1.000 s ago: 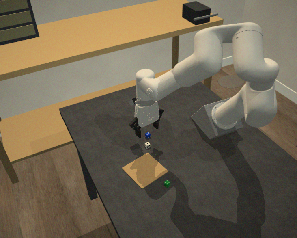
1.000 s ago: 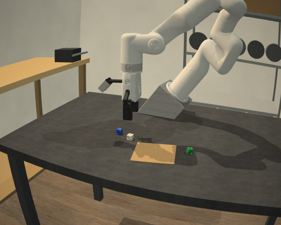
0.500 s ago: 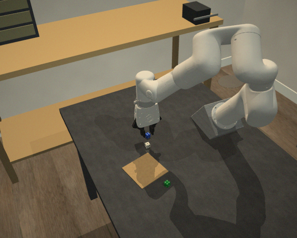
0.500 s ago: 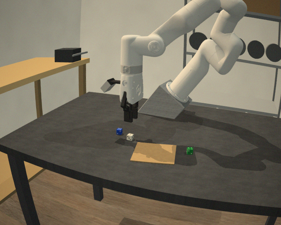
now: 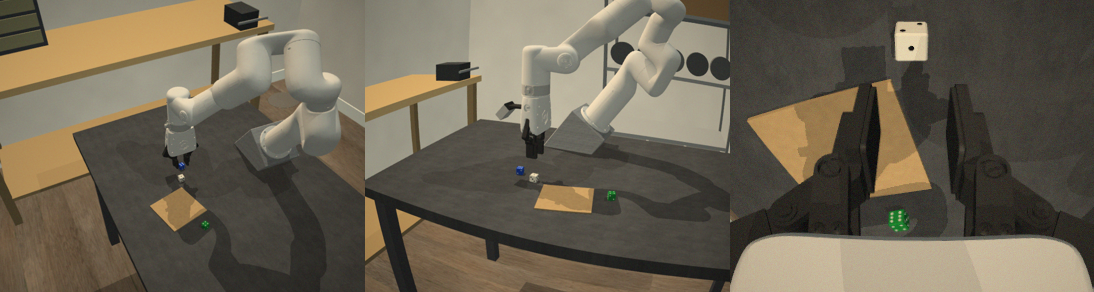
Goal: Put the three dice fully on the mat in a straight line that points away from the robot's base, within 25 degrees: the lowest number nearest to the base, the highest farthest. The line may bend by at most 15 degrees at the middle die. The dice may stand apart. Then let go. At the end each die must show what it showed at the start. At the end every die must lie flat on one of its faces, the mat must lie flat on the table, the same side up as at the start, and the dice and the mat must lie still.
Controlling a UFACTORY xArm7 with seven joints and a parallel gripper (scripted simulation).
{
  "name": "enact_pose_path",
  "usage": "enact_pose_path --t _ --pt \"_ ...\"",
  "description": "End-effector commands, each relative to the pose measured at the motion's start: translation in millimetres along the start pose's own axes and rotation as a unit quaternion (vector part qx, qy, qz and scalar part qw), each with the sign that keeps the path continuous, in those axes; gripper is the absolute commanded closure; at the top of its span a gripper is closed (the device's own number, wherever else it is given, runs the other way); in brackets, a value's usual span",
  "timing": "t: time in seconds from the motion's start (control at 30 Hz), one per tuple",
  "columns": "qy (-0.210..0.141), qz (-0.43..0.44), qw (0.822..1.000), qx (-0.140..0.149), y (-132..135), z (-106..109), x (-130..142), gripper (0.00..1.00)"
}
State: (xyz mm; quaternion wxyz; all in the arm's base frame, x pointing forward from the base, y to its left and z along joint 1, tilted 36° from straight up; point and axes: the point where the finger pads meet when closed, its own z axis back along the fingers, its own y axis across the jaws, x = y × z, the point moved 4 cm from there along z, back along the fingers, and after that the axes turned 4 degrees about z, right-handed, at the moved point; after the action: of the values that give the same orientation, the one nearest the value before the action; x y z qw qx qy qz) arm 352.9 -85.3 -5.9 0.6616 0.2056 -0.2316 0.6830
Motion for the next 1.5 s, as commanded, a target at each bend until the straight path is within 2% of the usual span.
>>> enact_pose_path --t 0.0,0.73,1.47 --pt "0.001 0.000 1.000 -0.002 -0.9 1.6 -1.0 0.64" --pt "0.001 0.000 1.000 -0.002 -0.9 -0.9 -1.0 0.64" --pt "0.001 0.000 1.000 -0.002 -1.2 -26.2 -1.0 0.64"
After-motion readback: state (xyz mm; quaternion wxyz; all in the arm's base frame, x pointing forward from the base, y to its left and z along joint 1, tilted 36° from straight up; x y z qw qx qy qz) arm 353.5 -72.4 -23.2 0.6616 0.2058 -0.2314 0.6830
